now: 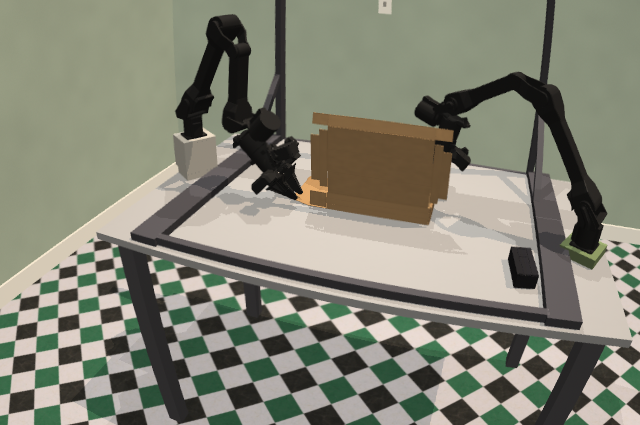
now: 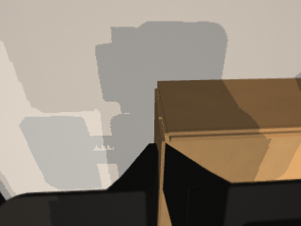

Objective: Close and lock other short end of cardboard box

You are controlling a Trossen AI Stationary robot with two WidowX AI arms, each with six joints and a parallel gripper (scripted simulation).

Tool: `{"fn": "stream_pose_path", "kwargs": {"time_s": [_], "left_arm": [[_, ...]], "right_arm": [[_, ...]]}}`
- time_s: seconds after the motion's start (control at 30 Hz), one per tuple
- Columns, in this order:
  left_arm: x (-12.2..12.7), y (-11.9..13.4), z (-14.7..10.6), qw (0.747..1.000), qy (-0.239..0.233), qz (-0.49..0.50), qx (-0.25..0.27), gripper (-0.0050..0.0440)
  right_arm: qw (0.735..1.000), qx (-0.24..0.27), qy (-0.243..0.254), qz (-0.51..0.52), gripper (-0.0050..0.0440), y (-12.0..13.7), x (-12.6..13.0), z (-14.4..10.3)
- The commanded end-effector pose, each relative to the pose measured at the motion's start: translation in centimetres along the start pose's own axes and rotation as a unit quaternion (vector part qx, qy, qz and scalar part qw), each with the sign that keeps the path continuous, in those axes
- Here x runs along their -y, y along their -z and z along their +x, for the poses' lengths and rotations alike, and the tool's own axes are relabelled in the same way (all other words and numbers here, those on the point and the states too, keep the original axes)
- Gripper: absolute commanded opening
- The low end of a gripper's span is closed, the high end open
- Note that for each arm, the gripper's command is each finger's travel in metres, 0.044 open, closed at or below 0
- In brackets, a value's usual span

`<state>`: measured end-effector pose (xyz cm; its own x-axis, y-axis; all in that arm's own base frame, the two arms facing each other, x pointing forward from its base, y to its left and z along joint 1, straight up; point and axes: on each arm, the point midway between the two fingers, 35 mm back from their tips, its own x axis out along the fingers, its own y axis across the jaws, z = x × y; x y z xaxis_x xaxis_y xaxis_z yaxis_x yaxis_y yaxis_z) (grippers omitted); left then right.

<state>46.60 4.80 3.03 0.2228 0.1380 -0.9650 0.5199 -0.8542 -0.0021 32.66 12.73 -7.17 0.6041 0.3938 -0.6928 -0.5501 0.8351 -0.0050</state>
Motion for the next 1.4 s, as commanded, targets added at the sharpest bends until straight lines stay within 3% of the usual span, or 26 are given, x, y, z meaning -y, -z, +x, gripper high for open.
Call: {"fn": "stream_pose_path", "kwargs": {"time_s": [0.0, 0.73, 1.37], "left_arm": [[-0.3, 0.7, -1.2, 1.000, -0.009, 0.000, -0.014, 0.0000], [-0.3, 0.7, -1.2, 1.000, -0.009, 0.000, -0.014, 0.0000], [-0.3, 0.7, -1.2, 1.000, -0.009, 0.000, -0.014, 0.0000]], "right_arm": [[1.000, 0.009, 0.001, 0.000, 0.0147, -0.7, 0.1, 0.0], [1.000, 0.009, 0.001, 0.000, 0.0147, -0.7, 0.1, 0.0], [1.000, 0.011, 0.001, 0.000, 0.0147, -2.7, 0.2, 1.9]]}}
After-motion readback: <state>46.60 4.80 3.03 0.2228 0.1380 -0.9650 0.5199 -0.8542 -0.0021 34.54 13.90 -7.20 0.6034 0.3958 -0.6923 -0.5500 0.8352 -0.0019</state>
